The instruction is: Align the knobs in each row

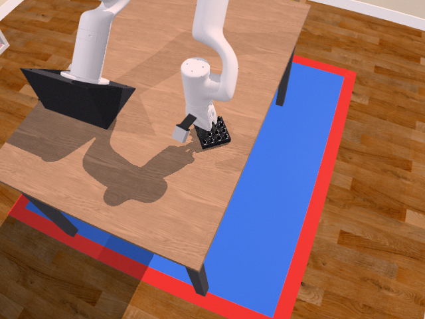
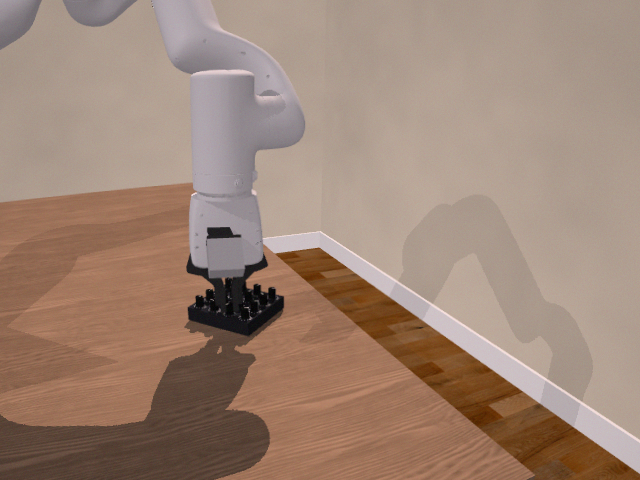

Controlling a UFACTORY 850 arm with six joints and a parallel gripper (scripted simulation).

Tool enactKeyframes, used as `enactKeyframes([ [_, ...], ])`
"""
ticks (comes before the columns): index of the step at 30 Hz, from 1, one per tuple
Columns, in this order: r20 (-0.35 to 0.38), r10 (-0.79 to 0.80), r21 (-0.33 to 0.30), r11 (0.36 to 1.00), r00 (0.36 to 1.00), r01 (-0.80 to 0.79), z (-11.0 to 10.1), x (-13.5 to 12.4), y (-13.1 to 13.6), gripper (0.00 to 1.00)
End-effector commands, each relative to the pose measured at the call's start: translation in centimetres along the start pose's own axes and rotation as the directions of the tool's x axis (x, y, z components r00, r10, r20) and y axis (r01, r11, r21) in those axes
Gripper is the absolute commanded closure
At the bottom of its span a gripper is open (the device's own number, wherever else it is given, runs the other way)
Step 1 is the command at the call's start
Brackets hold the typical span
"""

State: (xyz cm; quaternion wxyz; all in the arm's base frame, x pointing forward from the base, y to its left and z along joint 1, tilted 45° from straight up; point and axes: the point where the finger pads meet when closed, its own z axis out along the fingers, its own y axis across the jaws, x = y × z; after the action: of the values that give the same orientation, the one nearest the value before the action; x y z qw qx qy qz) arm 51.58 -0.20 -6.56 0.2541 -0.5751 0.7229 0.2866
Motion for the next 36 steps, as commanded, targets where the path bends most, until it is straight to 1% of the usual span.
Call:
enactKeyframes([
  [1, -0.003, 0.105, -0.007, 0.994, 0.995, -0.105, -0.08, 0.0, -0.09, 0.92],
  [2, -0.003, 0.105, -0.007, 0.994, 0.995, -0.105, -0.08, 0.0, -0.09, 0.92],
  [8, -0.004, 0.253, -0.006, 0.967, 0.967, -0.253, -0.08, 0.0, -0.09, 0.92],
  [17, -0.005, 0.438, -0.005, 0.899, 0.899, -0.438, -0.08, 0.0, -0.09, 0.92],
  [19, -0.005, 0.438, -0.005, 0.899, 0.899, -0.438, -0.08, 0.0, -0.09, 0.92],
  [26, -0.006, 0.542, -0.005, 0.84, 0.84, -0.542, -0.08, 0.0, -0.09, 0.92],
  [33, -0.006, 0.612, -0.004, 0.791, 0.791, -0.612, -0.08, 0.0, -0.09, 0.92],
  [36, -0.006, 0.619, -0.004, 0.785, 0.785, -0.619, -0.08, 0.0, -0.09, 0.92],
])
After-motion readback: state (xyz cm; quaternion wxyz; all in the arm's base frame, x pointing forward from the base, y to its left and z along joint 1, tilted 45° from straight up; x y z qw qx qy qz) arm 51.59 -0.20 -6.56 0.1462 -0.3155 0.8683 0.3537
